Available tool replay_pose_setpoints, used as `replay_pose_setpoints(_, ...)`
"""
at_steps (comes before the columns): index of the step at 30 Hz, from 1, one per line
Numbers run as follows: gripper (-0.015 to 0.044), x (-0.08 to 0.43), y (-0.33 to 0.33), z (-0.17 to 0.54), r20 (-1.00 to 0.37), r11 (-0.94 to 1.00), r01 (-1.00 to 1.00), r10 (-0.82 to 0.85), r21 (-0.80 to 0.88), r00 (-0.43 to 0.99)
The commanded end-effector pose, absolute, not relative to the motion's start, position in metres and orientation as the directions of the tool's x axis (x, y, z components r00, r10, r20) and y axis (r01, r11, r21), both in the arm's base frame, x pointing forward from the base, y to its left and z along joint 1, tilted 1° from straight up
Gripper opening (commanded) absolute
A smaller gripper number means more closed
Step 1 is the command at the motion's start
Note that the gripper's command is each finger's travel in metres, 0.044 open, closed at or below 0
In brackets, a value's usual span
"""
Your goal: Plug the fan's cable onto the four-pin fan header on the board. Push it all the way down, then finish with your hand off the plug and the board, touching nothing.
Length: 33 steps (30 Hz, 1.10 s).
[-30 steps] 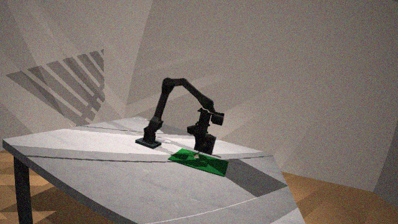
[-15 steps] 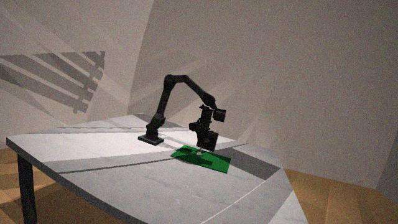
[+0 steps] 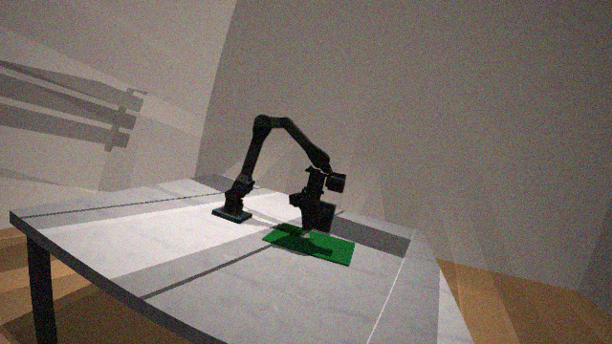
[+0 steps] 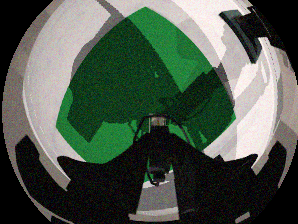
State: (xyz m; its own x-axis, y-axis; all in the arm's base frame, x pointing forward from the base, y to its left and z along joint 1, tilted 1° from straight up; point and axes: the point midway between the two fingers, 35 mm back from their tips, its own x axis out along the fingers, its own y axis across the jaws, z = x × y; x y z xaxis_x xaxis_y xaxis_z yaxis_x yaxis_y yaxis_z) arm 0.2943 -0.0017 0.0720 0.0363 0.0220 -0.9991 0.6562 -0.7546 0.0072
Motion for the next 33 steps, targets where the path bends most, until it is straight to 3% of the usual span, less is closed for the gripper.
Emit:
replay_pose_setpoints(1, 0.0, 0.2935, -0.0019, 0.0702, -0.999, -0.75, 0.662, 0.019, 0.007, 0.033)
replay_pose_setpoints(33, 0.0, 0.2977, -0.0018, 0.0696, -0.999, -0.75, 0.662, 0.019, 0.008, 0.033)
